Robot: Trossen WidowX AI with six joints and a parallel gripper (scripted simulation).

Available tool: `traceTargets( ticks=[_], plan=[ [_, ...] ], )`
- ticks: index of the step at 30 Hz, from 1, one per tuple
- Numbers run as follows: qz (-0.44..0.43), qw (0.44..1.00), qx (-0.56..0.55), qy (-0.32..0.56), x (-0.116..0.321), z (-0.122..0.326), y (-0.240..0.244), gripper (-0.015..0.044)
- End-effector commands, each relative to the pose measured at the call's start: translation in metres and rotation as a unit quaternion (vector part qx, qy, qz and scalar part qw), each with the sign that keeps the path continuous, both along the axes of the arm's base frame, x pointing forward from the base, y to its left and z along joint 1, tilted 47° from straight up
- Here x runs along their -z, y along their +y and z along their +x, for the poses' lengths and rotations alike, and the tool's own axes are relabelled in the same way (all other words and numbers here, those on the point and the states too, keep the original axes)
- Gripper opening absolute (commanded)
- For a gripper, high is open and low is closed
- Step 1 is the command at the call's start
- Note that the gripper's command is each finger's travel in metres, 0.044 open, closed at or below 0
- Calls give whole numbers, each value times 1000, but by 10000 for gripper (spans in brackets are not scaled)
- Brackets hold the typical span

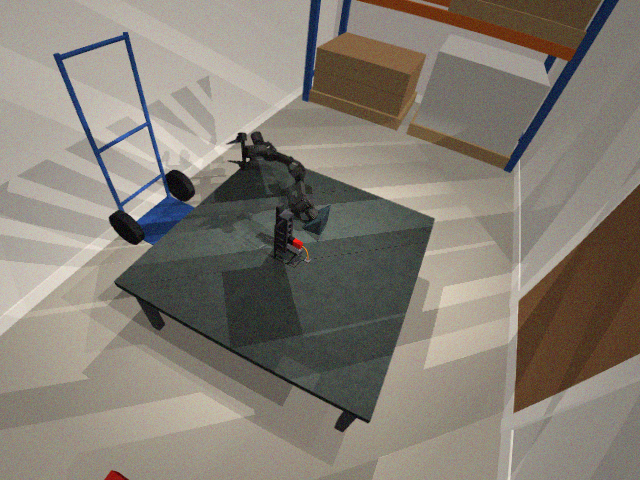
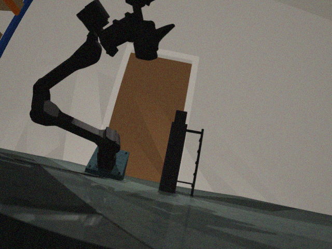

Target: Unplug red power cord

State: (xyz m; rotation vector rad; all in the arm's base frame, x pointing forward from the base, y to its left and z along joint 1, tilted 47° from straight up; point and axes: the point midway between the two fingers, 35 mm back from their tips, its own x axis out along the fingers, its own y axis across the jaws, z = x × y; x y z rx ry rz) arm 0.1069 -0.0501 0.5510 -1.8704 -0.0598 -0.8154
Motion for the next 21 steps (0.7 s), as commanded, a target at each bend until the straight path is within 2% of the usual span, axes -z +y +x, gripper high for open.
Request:
traceTargets(
  ticks=[1,4,9,21],
  plan=[
    [1,1000,-1,1,0,1,0,374],
    [10,1000,-22,19,5,17,7,295],
    [50,990,-93,89,28,74,36,164],
    [158,920,-207,293,126,185,129,160]
  ],
)
